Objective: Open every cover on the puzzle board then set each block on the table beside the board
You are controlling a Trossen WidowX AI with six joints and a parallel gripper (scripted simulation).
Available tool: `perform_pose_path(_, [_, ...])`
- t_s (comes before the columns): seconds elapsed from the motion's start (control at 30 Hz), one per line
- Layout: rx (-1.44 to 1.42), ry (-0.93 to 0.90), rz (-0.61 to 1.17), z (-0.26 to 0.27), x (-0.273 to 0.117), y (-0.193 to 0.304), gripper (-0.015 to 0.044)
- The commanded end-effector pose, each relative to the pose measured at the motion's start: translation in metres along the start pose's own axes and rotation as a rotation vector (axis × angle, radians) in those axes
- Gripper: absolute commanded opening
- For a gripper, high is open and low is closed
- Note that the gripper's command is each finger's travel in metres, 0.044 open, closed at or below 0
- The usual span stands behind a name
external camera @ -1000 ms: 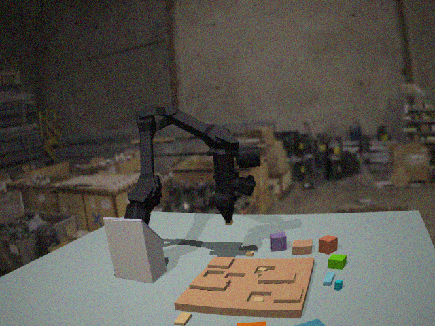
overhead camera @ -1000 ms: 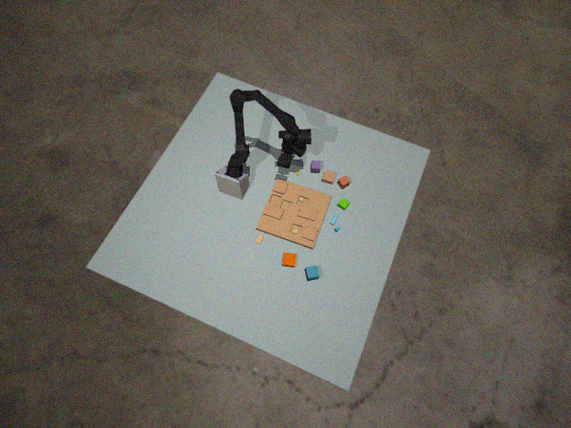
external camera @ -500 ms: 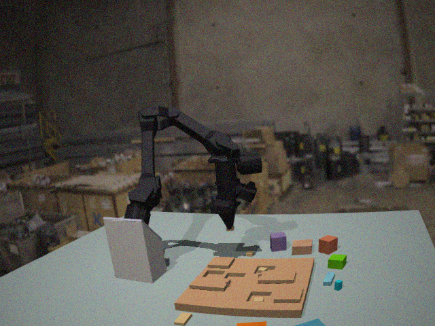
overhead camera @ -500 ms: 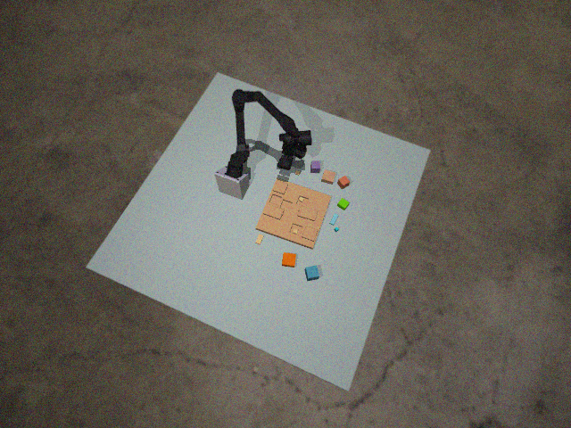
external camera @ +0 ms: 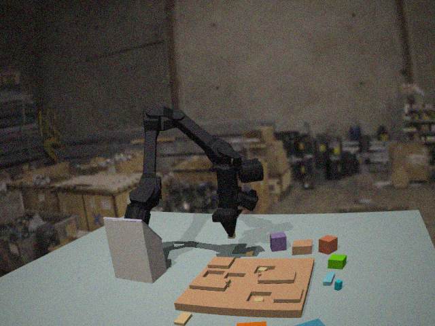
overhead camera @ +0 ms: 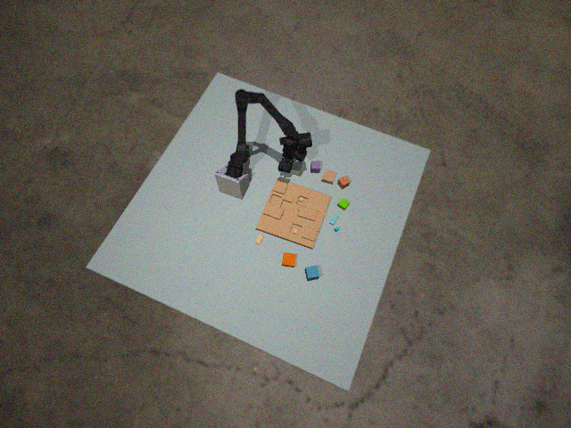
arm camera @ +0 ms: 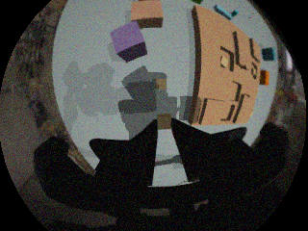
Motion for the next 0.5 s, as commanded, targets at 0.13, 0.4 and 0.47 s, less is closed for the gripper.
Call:
perform_pose_path(0.13, [0.008,0.005,0.004,-0.001,0.016,0.001,0.0080])
perform_pose_path(0.4, [0.008,0.004,0.003,-0.001,0.029,0.002,0.0080])
perform_pose_path(0.47, [0.008,0.003,0.003,-0.001,0.032,0.002,0.0080])
Point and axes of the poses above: the point midway between the two fingers, 35 mm back from their tips, its own x axis out along the fingers, its own z axis across the jaws, y = z × x, the point moved 10 cm from there along -x, back along the fingers, and after that the axes turned 6 degrees about x, right-handed, at the moved point
